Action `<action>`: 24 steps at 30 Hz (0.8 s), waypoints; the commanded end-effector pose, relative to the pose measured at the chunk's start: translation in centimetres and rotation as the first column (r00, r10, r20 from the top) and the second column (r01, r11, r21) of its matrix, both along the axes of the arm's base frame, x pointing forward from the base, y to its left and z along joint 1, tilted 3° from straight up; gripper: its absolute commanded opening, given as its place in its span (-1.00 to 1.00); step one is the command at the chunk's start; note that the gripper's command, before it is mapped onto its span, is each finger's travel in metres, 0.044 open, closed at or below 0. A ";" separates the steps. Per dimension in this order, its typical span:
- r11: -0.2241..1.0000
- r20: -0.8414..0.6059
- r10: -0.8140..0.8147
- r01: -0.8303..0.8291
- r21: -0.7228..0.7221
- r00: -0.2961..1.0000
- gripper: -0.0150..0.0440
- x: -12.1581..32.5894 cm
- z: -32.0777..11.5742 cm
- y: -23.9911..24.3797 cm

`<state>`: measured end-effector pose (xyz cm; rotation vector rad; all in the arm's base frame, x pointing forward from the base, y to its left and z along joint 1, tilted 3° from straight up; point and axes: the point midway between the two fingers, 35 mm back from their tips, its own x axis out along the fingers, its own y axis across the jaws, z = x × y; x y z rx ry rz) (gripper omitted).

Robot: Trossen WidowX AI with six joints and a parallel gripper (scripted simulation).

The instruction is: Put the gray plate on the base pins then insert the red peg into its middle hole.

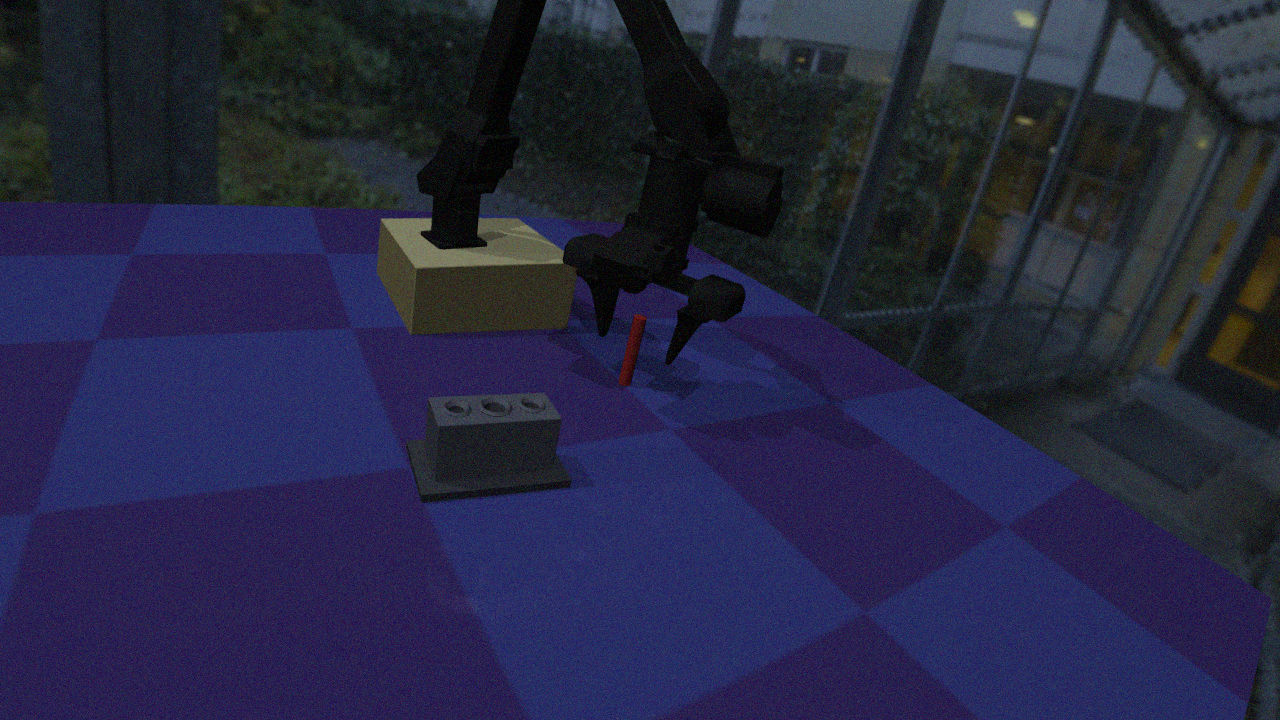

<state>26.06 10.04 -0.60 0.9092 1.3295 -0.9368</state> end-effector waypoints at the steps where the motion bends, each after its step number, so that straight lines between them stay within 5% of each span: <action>1: 1.000 -0.010 0.004 -0.004 0.000 1.000 0.47 -0.3 -0.3 -0.1; 10: 1.000 -0.010 0.004 -0.004 0.000 1.000 -0.33 -0.3 -0.3 -0.1; 24: 1.000 -0.010 0.004 -0.004 0.000 1.000 -0.49 -0.1 0.4 0.0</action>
